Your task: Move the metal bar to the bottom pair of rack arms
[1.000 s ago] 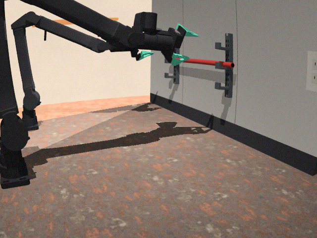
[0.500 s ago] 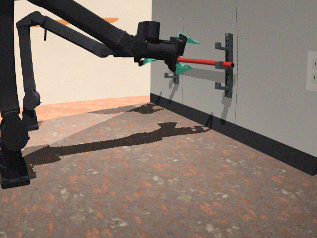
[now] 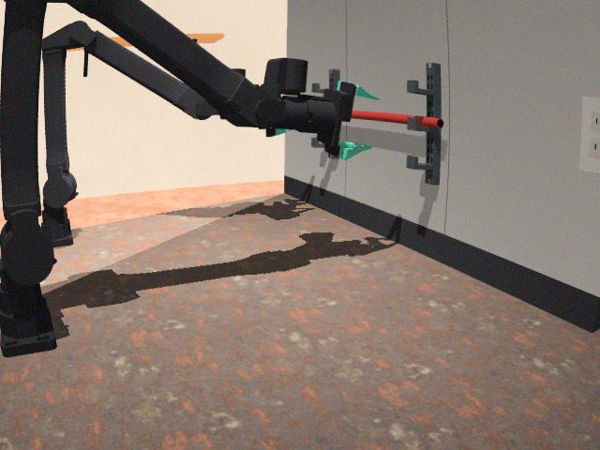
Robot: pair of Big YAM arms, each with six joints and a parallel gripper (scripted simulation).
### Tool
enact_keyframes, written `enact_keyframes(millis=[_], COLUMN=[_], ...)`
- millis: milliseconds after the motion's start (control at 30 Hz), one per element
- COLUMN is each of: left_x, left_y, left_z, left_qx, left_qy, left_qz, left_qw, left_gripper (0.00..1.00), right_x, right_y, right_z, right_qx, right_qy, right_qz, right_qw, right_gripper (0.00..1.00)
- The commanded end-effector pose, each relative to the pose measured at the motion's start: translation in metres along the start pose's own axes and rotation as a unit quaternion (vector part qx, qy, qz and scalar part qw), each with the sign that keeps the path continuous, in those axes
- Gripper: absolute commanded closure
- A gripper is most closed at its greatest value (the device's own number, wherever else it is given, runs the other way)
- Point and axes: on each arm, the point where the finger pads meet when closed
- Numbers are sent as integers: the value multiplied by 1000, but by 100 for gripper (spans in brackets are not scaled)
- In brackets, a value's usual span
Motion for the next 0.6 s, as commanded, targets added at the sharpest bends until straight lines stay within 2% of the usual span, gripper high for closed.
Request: enact_keyframes(millis=[0,300,567], left_x=[5,-11,-11], left_y=[14,23,23], left_z=[11,21,21], left_qx=[-8,-11,-11], left_qy=[17,15,15], left_qz=[30,85,85], left_qw=[999,996,996], left_gripper=[0,0,0], right_x=[-22,-7,-7], right_y=[16,17,17], right_z=[11,24,24], right_qx=[-11,-5,-5], right_qy=[-33,-39,-39], right_qz=[-22,-77,-77], right_qw=[999,996,996], right_gripper=[0,0,0])
Point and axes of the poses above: on each arm, the point where the finger pads meet when closed, its own z axis out along the fingers, its own x axis across the jaws, y = z × x, and after that the axes turned 6 degrees about z, right-handed
